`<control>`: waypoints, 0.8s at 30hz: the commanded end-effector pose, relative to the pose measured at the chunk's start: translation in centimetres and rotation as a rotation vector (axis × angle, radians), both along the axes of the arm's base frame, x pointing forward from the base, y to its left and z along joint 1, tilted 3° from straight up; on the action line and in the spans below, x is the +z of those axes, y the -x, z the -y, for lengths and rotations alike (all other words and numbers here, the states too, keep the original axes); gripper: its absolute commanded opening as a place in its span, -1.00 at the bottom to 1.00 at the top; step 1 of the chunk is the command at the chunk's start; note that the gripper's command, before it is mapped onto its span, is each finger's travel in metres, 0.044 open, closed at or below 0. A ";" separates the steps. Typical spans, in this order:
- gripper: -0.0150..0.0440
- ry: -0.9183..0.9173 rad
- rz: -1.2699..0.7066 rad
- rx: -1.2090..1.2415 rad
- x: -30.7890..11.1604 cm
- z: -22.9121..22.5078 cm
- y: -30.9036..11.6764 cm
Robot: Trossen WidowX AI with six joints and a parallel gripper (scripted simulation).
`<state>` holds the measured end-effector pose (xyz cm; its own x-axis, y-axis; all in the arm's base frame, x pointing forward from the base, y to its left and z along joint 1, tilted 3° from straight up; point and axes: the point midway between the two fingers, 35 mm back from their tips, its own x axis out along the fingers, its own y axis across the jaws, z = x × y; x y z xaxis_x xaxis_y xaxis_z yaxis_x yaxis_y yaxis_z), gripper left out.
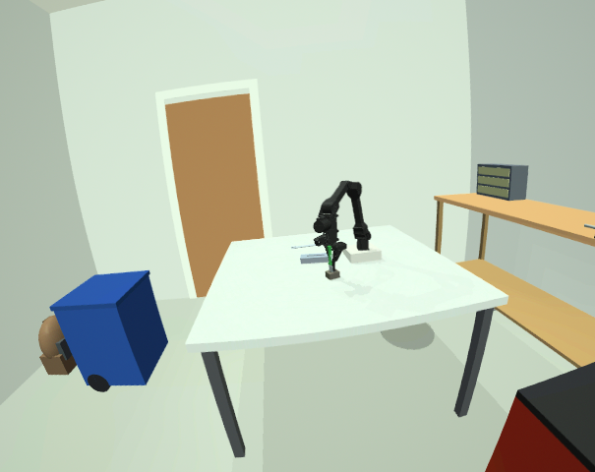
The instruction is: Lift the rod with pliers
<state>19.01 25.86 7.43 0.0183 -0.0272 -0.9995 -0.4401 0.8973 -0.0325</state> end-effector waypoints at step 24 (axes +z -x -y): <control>0.59 -0.002 -0.001 0.002 0.9 0.1 -0.1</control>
